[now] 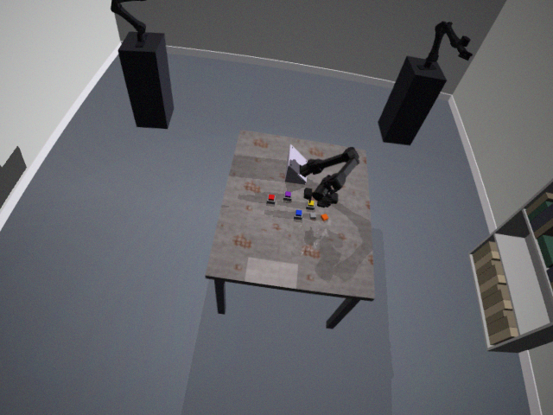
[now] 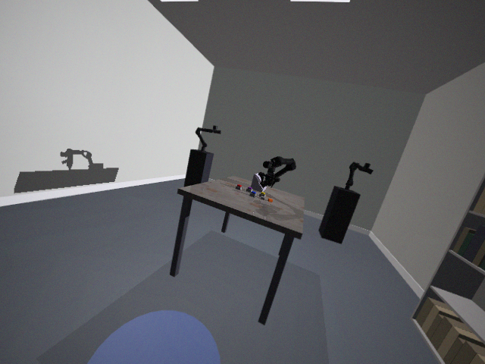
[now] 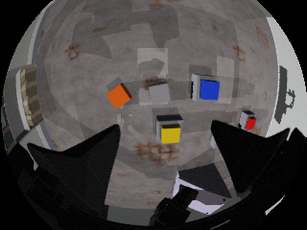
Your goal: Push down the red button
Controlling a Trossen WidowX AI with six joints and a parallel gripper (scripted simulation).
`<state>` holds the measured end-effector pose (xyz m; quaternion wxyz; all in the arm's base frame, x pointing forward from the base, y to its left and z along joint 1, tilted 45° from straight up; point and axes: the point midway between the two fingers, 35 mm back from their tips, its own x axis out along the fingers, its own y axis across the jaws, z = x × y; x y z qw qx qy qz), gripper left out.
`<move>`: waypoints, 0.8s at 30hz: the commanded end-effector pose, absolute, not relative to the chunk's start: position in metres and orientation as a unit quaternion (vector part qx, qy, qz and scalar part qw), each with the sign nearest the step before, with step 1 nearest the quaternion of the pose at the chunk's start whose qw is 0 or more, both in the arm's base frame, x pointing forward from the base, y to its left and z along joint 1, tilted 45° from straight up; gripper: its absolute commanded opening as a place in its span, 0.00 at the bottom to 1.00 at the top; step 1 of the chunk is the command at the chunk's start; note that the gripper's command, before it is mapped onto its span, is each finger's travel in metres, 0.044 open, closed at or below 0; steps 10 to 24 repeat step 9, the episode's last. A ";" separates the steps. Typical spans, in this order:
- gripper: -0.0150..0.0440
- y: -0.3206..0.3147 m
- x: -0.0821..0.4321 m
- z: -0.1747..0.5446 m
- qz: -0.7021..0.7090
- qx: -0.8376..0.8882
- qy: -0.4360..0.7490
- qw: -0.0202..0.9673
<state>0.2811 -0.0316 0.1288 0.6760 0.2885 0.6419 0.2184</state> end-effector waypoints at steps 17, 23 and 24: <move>0.93 0.043 0.250 0.211 0.229 0.306 0.638 0.668; 0.93 0.043 0.250 0.211 0.229 0.306 0.638 0.668; 0.93 0.043 0.250 0.211 0.229 0.306 0.638 0.668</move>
